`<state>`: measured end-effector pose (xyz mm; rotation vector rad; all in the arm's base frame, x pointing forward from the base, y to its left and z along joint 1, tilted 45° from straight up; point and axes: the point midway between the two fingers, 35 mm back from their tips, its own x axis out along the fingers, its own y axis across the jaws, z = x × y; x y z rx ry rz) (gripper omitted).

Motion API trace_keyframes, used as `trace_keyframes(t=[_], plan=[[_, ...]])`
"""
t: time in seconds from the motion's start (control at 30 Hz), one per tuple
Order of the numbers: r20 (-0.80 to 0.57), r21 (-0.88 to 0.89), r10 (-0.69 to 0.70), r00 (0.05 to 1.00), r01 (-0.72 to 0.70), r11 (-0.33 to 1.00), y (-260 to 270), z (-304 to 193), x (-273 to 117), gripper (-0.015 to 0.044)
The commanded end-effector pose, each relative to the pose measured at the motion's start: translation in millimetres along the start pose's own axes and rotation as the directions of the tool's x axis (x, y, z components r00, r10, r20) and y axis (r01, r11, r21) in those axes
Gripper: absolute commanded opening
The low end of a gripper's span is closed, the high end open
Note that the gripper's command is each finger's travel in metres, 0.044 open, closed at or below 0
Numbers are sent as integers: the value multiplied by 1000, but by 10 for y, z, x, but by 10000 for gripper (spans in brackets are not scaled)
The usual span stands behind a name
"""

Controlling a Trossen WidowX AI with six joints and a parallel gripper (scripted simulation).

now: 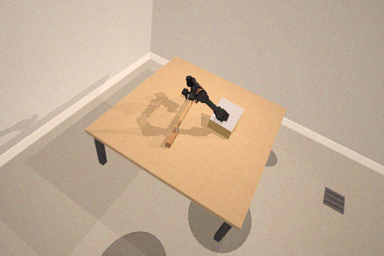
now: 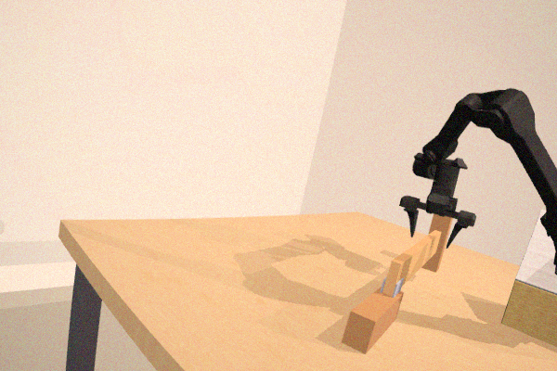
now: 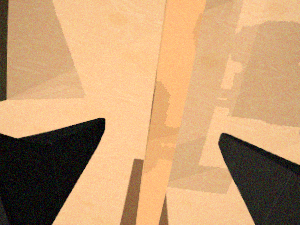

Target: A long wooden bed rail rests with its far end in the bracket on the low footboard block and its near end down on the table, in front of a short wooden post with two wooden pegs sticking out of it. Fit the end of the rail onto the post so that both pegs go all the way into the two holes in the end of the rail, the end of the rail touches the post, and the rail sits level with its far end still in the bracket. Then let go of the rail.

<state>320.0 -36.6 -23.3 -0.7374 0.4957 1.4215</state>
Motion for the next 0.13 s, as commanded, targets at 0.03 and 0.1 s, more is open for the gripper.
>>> trace_keyframes(t=[0.03, 0.1], plan=[[0, 6, 1, 1000, -1, 1000, 12, 12, -11, 440], [0, 6, 1, 1000, -1, 1000, 12, 12, -11, 440]])
